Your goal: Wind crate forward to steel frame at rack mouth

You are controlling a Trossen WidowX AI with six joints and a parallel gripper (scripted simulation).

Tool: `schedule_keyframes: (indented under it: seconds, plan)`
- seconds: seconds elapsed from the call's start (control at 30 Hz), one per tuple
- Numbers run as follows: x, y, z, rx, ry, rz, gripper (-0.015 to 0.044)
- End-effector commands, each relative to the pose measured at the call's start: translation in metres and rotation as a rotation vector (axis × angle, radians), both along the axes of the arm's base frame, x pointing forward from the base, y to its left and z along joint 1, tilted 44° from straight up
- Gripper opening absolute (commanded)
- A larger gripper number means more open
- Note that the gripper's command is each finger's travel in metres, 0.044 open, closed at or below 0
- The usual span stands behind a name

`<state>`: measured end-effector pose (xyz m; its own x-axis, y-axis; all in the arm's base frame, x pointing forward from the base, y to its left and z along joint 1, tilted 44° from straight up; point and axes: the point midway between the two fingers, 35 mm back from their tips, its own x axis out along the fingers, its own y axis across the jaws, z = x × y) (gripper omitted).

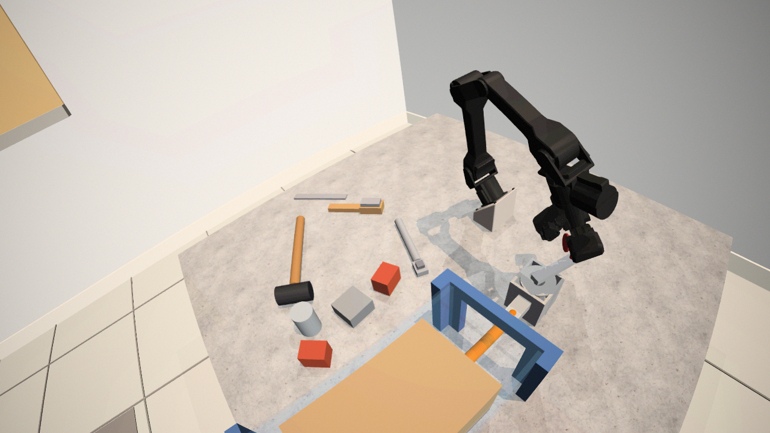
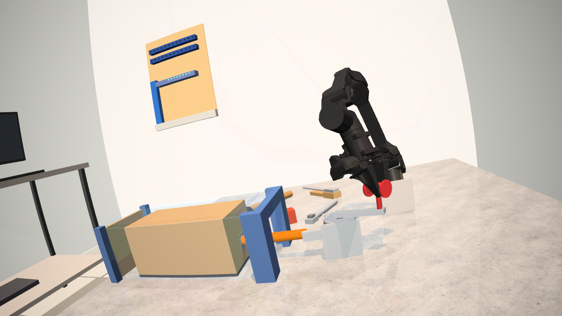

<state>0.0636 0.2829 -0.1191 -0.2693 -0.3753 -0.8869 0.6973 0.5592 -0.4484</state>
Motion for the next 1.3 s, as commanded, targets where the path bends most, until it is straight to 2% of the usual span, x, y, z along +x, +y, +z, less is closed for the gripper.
schedule_keyframes:
  seconds: [0.0, 1.27]
  plan:
    - [-0.002, -0.014, 0.007, -0.035, 0.002, -0.001, 0.0000]
    - [0.019, -0.065, 0.053, -0.041, 0.001, -0.001, 0.0000]
